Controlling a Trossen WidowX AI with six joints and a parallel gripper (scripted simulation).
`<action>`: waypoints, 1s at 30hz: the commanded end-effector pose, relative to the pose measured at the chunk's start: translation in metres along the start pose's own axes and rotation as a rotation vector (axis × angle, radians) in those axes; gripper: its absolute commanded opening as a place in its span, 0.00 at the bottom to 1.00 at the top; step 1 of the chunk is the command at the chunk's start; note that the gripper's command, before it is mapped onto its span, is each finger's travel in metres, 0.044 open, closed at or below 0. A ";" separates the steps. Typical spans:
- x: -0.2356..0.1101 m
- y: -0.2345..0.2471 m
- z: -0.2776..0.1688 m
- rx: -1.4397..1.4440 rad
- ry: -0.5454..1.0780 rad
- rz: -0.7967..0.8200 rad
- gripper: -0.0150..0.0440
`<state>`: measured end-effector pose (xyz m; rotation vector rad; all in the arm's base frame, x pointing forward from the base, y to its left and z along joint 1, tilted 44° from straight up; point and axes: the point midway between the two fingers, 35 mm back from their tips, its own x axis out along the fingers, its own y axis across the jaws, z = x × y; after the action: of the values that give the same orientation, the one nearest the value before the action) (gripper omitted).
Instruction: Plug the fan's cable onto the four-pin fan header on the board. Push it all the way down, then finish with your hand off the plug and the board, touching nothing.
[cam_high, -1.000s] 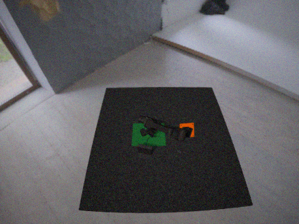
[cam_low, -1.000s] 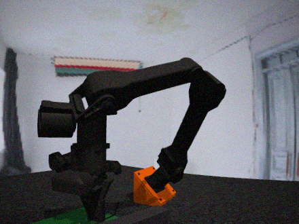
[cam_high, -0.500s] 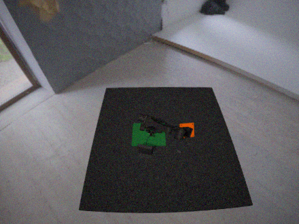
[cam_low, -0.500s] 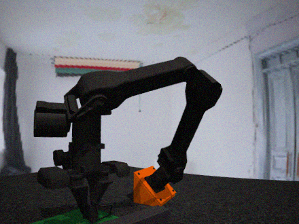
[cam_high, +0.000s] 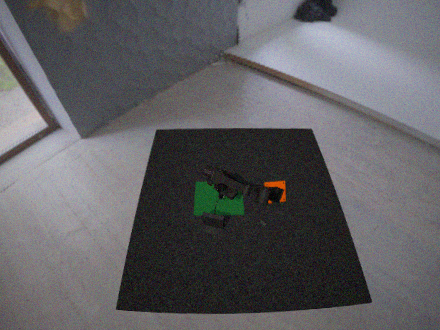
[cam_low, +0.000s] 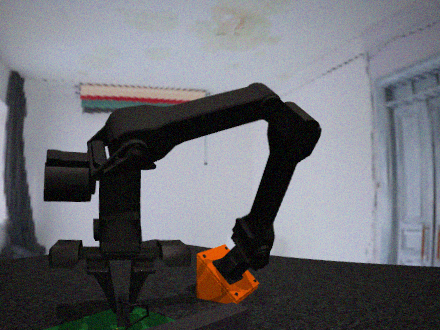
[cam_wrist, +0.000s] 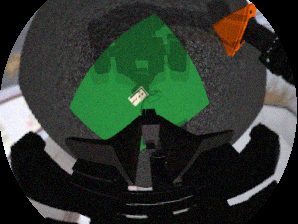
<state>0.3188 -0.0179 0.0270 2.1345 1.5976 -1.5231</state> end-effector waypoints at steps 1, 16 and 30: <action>-0.001 0.005 0.003 0.130 0.001 0.006 0.25; -0.001 0.014 0.013 0.649 0.003 0.006 0.25; 0.001 0.018 0.017 0.873 0.003 0.005 0.25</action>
<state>0.3210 -0.0335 0.0104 2.4521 1.0085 -2.5270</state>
